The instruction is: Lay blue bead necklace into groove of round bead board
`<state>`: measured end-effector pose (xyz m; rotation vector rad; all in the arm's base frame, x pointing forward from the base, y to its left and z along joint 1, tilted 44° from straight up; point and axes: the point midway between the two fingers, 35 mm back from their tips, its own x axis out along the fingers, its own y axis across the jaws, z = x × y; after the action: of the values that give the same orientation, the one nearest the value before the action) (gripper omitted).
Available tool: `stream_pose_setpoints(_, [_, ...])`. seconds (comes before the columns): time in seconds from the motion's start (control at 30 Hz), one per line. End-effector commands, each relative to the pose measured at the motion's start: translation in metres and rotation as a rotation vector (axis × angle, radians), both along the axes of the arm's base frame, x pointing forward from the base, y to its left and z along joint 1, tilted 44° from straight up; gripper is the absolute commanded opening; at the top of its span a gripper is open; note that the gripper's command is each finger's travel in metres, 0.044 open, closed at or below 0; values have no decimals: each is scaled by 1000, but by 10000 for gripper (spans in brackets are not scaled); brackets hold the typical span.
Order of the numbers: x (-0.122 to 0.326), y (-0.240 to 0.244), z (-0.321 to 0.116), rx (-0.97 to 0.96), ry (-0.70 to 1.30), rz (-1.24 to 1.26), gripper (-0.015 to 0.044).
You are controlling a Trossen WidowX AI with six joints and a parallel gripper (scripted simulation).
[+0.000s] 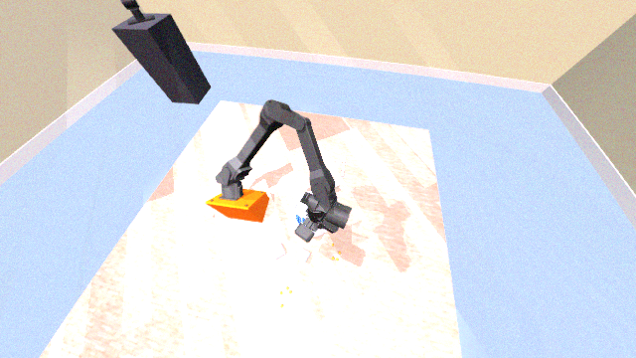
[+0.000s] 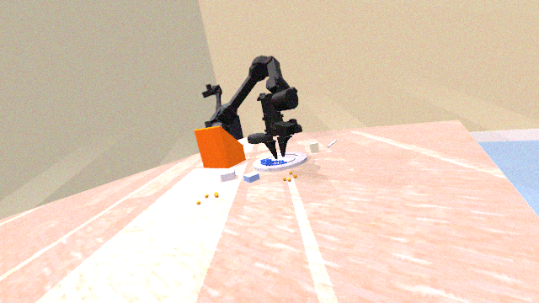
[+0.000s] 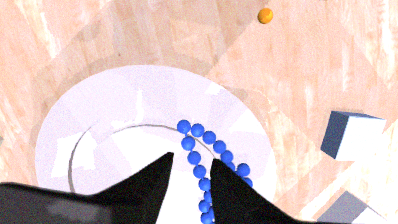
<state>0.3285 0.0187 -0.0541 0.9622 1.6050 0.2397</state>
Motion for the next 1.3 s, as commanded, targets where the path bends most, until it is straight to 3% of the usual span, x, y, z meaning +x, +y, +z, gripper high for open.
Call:
stream_pose_setpoints(0.0, [-3, 6, -6, 7, 12, -6, 120])
stream_pose_setpoints(0.33, [-4, 11, -11, 8, 15, -7, 120])
stream_pose_setpoints(0.5, [-2, 10, -10, 3, 8, -2, 0])
stream_pose_setpoints(1.27, [-2, 9, -9, 4, 9, -2, 0])
